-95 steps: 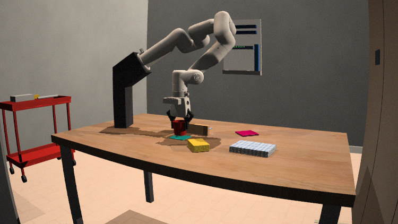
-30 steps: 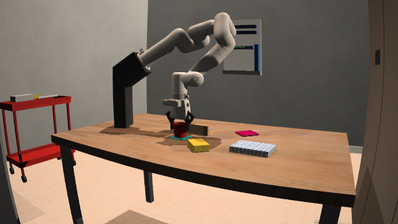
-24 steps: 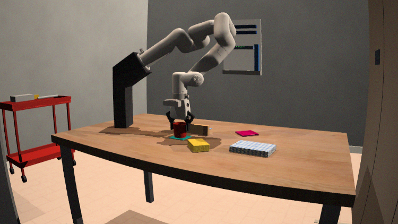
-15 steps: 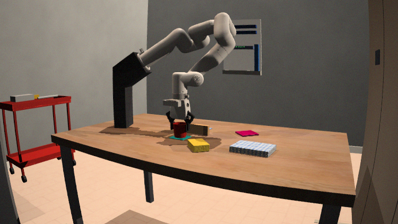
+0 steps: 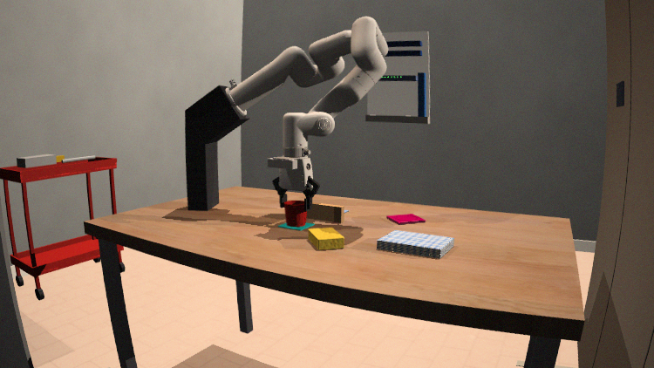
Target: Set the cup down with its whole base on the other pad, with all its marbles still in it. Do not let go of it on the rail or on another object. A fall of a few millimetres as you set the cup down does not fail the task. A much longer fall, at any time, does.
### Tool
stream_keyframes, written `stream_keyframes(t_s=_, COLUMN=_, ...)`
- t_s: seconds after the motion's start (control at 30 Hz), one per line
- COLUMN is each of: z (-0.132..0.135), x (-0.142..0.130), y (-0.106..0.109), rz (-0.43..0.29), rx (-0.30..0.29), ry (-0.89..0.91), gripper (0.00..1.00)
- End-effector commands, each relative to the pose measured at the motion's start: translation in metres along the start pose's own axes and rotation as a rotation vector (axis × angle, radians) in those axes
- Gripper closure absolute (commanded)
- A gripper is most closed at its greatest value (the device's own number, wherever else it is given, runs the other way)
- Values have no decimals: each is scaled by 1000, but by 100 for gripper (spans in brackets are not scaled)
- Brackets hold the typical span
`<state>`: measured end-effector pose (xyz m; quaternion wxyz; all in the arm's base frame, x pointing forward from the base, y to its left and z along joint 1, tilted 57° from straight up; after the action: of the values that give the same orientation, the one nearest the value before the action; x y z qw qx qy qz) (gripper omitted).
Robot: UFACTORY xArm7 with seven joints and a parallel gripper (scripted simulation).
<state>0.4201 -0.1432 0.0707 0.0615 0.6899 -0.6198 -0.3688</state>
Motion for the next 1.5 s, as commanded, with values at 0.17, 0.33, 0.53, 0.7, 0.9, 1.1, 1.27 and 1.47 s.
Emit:
stream_keyframes(t_s=0.17, z=0, x=1, y=31, rz=3, rx=1, ry=-1, gripper=0)
stream_keyframes(t_s=0.33, z=0, x=1, y=40, rz=3, rx=1, ry=-1, gripper=0)
stream_keyframes(t_s=0.53, z=0, x=1, y=49, rz=3, rx=1, ry=-1, gripper=0)
stream_keyframes(t_s=0.7, z=0, x=1, y=50, rz=3, rx=1, ry=-1, gripper=0)
stream_keyframes(t_s=0.9, z=0, x=1, y=50, rz=3, rx=1, ry=-1, gripper=0)
stream_keyframes(t_s=1.1, z=0, x=1, y=50, rz=3, rx=1, ry=-1, gripper=0)
stream_keyframes(t_s=1.27, z=0, x=1, y=50, rz=3, rx=1, ry=-1, gripper=0)
stream_keyframes(t_s=1.47, z=0, x=1, y=50, rz=3, rx=1, ry=-1, gripper=0)
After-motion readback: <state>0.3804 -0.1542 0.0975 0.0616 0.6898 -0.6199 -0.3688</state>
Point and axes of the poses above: the point where the finger pads meet when closed, its own y axis back along the fingers, its own z axis across the jaws, x = y × z, the point moved 6 cm from there along y, back along the fingers, and after that the axes turned 4 degrees about -y, right-handed, at the moved point
